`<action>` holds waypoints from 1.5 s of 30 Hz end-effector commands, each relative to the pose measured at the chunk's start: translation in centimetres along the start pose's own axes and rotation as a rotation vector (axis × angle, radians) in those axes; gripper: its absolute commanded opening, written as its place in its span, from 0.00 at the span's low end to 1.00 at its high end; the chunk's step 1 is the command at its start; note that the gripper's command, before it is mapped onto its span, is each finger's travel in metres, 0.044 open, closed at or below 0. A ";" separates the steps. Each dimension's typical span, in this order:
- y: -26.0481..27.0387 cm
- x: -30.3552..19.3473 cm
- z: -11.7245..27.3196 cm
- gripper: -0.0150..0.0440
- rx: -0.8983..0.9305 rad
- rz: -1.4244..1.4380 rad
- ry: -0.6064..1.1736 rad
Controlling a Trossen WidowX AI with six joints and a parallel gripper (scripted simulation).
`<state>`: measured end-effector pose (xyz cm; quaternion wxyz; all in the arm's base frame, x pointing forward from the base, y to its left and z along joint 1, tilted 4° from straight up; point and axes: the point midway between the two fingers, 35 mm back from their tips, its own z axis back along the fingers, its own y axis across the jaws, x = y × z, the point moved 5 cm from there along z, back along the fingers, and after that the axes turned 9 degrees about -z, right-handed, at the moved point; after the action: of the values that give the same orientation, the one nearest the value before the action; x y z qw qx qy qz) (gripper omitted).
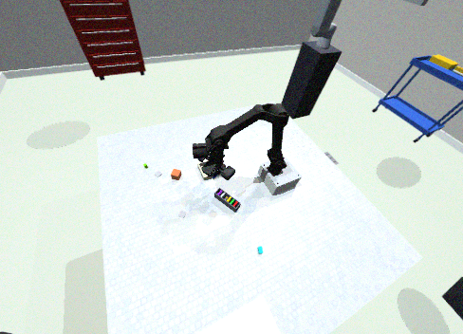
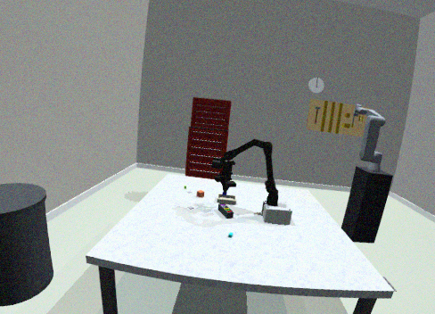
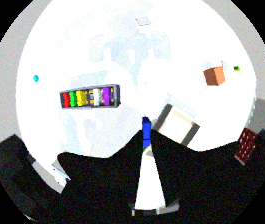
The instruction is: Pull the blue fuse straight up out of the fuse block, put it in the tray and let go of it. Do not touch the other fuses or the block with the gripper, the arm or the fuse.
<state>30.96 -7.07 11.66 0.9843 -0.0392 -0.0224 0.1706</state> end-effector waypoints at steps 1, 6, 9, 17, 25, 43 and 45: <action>-2.1 -0.9 -0.2 0.25 0.006 0.005 0.004; -4.6 -2.3 -0.1 0.25 0.003 0.005 0.005; -6.1 -3.2 -0.1 0.25 0.001 0.005 0.006; -8.6 -5.1 -0.1 0.25 -0.003 0.005 0.008; -8.7 -5.1 -1.0 0.25 -0.003 0.005 0.008; -8.6 -5.1 -3.9 0.25 -0.003 0.005 0.008; -8.6 -5.1 -4.1 0.25 -0.003 0.005 0.008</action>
<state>29.28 -17.23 8.86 0.9842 -0.0458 -0.0198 0.1698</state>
